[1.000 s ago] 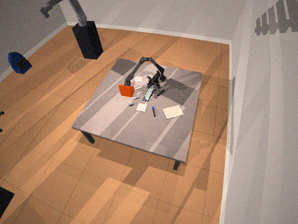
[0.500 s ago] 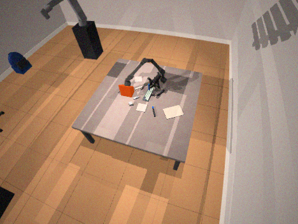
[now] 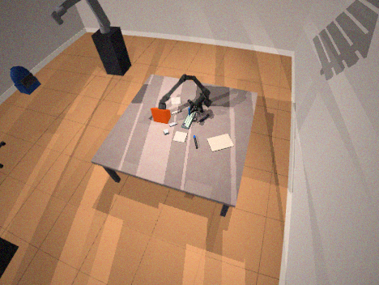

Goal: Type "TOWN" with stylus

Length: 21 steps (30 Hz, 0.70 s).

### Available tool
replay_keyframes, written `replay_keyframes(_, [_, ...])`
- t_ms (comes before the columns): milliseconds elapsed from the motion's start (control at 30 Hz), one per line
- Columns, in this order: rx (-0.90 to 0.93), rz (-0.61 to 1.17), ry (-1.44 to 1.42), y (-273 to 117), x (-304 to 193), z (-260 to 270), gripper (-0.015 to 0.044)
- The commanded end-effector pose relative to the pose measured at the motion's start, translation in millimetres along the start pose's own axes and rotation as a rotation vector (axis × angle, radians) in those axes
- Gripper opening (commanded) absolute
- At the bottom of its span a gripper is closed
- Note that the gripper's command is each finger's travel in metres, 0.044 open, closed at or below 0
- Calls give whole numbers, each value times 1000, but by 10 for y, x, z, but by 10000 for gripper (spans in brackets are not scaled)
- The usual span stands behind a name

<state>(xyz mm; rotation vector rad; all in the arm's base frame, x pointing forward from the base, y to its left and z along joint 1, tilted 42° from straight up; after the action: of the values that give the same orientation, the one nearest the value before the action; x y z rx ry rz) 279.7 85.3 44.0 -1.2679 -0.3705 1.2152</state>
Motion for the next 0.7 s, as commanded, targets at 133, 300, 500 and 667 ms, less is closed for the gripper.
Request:
replay_keyframes(133, [3, -4, 4, 4, 17, -2, 81])
replay_keyframes(300, [3, -4, 4, -1, 19, 2, 81])
replay_keyframes(500, [3, -4, 4, -8, 27, 10, 81])
replay_keyframes(667, [3, -4, 4, 8, 55, 12, 81])
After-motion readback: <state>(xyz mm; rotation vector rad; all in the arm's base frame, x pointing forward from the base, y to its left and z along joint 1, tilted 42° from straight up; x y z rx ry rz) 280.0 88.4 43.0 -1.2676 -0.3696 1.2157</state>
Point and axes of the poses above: the point midway between the two fingers, 35 mm back from their tips, its own y axis out along the fingers, its own z axis across the jaws, x = y × z, the point moved 1 cm from there along -y, back along the fingers, and after that the axes turned 6 degrees about y, right-handed, at the moved point
